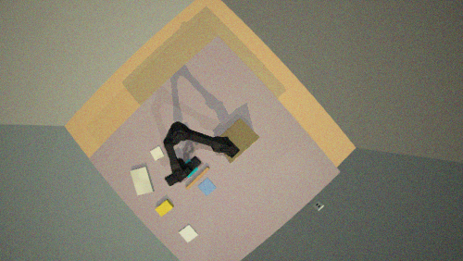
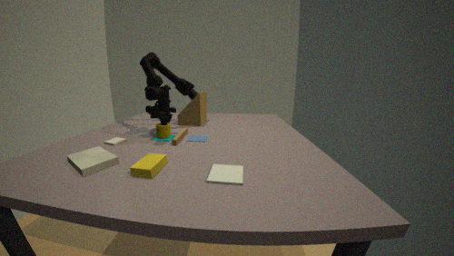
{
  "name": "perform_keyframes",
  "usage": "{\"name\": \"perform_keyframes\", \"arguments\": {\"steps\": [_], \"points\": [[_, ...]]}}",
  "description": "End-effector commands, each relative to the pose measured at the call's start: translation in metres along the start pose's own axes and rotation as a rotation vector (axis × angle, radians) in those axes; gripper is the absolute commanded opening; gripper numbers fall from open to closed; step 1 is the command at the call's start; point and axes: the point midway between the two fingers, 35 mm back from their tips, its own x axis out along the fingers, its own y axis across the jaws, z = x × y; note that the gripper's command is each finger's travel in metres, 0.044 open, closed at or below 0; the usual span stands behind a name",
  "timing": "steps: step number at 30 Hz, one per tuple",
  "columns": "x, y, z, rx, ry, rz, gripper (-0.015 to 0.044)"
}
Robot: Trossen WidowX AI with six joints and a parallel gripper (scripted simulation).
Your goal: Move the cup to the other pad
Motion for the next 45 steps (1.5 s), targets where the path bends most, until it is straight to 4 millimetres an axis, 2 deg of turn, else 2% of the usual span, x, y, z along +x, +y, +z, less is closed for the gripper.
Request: {"name": "perform_keyframes", "arguments": {"steps": [1,9,45], "points": [[0.000,0.000,0.000,0.002,0.000,0.001,0.0147],[-0.004,0.001,0.000,0.001,0.001,0.000,0.0147],[-0.050,-0.005,-0.008,-0.010,0.007,-0.005,0.0147]]}}
